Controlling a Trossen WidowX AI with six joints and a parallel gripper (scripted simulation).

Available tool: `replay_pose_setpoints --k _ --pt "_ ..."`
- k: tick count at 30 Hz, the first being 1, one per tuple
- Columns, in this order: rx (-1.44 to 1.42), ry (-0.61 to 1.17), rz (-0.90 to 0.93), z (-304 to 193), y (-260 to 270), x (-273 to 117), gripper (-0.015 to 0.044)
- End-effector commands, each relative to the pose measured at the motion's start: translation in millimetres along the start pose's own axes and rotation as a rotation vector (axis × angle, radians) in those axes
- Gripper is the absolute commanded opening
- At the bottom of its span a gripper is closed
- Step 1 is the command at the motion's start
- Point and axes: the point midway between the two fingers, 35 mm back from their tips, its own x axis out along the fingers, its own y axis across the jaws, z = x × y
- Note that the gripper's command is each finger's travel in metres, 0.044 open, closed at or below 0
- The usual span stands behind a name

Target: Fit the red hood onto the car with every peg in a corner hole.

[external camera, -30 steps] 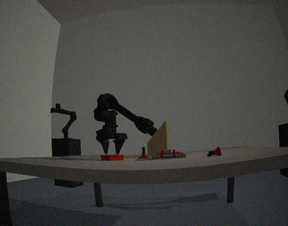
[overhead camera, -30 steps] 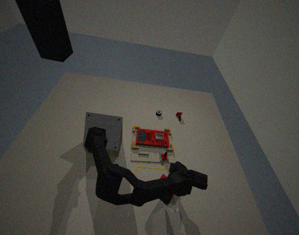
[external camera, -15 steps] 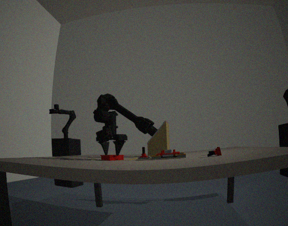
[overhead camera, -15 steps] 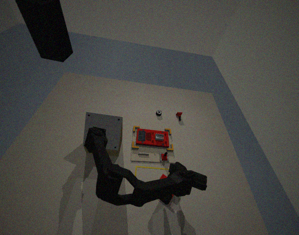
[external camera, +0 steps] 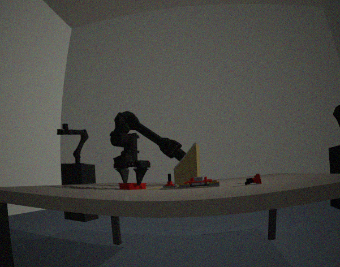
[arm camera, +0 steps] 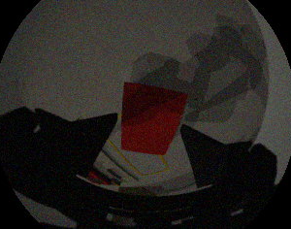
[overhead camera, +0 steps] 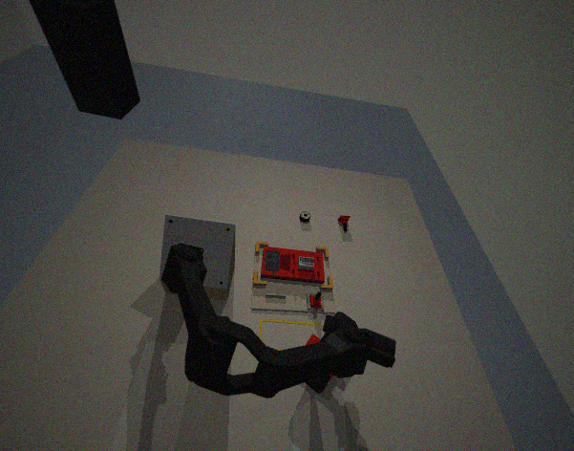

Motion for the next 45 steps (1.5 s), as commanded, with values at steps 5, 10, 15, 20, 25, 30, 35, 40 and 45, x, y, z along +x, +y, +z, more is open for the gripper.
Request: replay_pose_setpoints --k 5,10,15,20,25,30,35,40,45 --pt "-0.008 0.008 0.002 -2.9 1.2 6.1 0.0440" --pt "-0.009 0.008 0.002 -2.9 1.1 8.5 0.0440" --pt "-0.009 0.008 0.002 -2.9 1.1 9.7 0.0440" --pt "0.000 0.001 -0.001 -0.5 -0.3 7.4 0.0355" --pt "0.000 0.001 -0.001 -0.5 -0.3 7.4 0.0321" --pt "-0.001 0.001 0.000 -0.6 0.1 7.3 0.0268" --pt "-0.001 0.001 0.000 -0.6 0.1 4.5 0.0137" --pt "-0.001 0.002 0.000 -0.5 0.1 -2.1 0.0006" --pt "-0.001 0.002 0.000 -0.5 0.2 -11.5 0.0000"
